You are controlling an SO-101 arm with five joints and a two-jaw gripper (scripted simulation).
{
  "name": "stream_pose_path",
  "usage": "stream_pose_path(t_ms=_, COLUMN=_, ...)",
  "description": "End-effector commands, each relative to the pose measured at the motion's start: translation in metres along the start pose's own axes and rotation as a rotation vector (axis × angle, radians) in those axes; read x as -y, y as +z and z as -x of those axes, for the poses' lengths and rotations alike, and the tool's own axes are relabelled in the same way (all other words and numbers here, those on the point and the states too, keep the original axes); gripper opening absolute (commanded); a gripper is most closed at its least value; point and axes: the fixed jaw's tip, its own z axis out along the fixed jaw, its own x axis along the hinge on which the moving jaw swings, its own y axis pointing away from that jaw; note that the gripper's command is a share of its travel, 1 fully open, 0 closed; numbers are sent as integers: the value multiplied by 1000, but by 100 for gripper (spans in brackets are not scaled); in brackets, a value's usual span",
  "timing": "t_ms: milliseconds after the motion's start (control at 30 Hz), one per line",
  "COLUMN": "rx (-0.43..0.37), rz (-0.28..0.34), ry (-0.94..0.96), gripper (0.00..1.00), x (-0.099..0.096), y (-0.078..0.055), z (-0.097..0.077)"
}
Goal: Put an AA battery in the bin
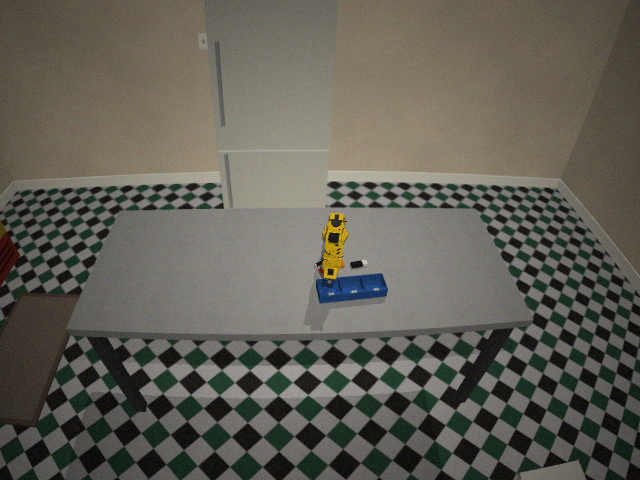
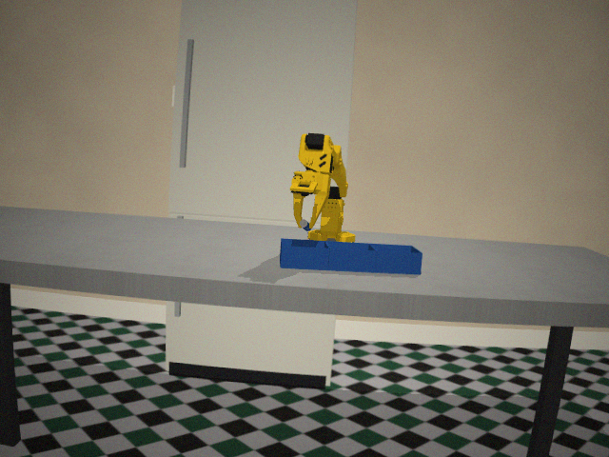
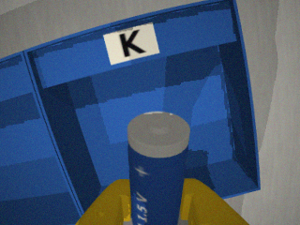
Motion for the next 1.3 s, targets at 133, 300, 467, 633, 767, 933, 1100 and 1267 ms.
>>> stream_pose_path(t_ms=133, rx=127, rz=-3, ry=45, gripper=0, x=3, y=-20, z=18)
stream_pose_path(t_ms=300, rx=127, rz=-3, ry=45, gripper=0, x=3, y=-20, z=18)
stream_pose_path(t_ms=467, rx=127, rz=-3, ry=45, gripper=0, x=3, y=-20, z=18)
stream_pose_path(t_ms=633, rx=126, rz=-3, ry=45, gripper=0, x=3, y=-20, z=18)
stream_pose_path(t_ms=767, rx=121, rz=-3, ry=45, gripper=0, x=3, y=-18, z=18)
stream_pose_path(t_ms=933, rx=107, rz=-2, ry=45, gripper=0, x=3, y=-13, z=17)
stream_pose_path(t_ms=1100, rx=97, rz=-2, ry=45, gripper=0, x=3, y=-10, z=16)
stream_pose_path(t_ms=1267, rx=83, rz=-2, ry=44, gripper=0, x=3, y=-4, z=15)
